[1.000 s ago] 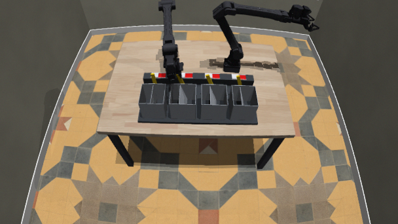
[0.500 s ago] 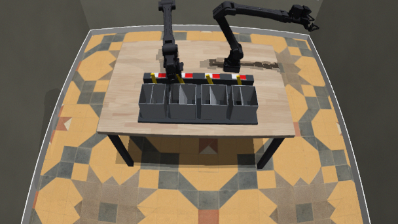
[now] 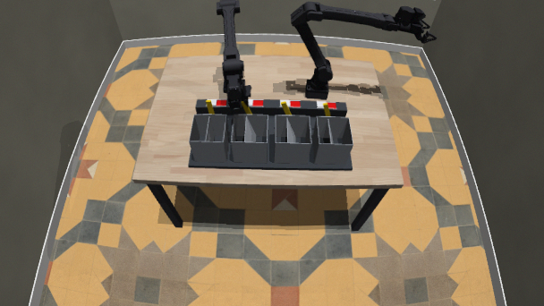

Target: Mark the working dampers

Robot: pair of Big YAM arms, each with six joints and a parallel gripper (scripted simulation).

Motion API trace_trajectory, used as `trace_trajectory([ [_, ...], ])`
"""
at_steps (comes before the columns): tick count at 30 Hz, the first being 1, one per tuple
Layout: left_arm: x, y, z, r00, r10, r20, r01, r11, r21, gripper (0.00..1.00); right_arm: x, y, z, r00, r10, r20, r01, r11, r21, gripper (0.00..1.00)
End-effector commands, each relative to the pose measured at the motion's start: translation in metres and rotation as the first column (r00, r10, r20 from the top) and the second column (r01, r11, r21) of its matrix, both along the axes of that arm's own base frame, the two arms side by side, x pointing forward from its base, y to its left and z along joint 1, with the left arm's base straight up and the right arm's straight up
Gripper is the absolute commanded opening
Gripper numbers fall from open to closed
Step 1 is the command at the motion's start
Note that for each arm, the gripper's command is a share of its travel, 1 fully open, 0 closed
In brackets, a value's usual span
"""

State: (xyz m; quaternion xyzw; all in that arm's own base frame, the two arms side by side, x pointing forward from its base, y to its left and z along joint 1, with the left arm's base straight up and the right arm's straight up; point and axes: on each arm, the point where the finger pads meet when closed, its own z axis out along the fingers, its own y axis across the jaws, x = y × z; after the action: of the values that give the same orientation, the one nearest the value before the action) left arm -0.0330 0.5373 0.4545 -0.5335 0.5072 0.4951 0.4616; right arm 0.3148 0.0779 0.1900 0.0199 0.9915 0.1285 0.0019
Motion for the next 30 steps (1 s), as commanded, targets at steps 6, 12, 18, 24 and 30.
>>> trace_trajectory([
  [6,0.004,0.007,0.046,1.0,-0.007,0.005,0.006,0.996,0.084,1.0,0.017,0.014,0.021,0.999,0.006,0.035,-0.005,0.999,-0.048,0.17],
  [12,0.004,0.007,0.046,1.0,-0.007,0.005,0.006,0.996,0.084,1.0,0.017,0.019,0.022,0.999,0.006,0.033,-0.003,0.995,-0.096,0.17],
  [18,0.004,0.007,0.046,1.0,-0.007,0.005,0.006,0.996,0.084,1.0,0.017,0.023,0.022,0.999,0.006,0.032,-0.002,0.992,-0.129,0.17],
  [24,0.004,0.007,0.046,1.0,-0.007,0.005,0.006,0.996,0.084,1.0,0.017,0.028,0.022,1.0,0.006,0.03,0.0,0.985,-0.172,0.17],
  [30,0.004,0.007,0.046,1.0,-0.007,0.005,0.006,0.996,0.084,1.0,0.017,0.031,0.022,1.0,0.006,0.029,0.0,0.98,-0.197,0.17],
])
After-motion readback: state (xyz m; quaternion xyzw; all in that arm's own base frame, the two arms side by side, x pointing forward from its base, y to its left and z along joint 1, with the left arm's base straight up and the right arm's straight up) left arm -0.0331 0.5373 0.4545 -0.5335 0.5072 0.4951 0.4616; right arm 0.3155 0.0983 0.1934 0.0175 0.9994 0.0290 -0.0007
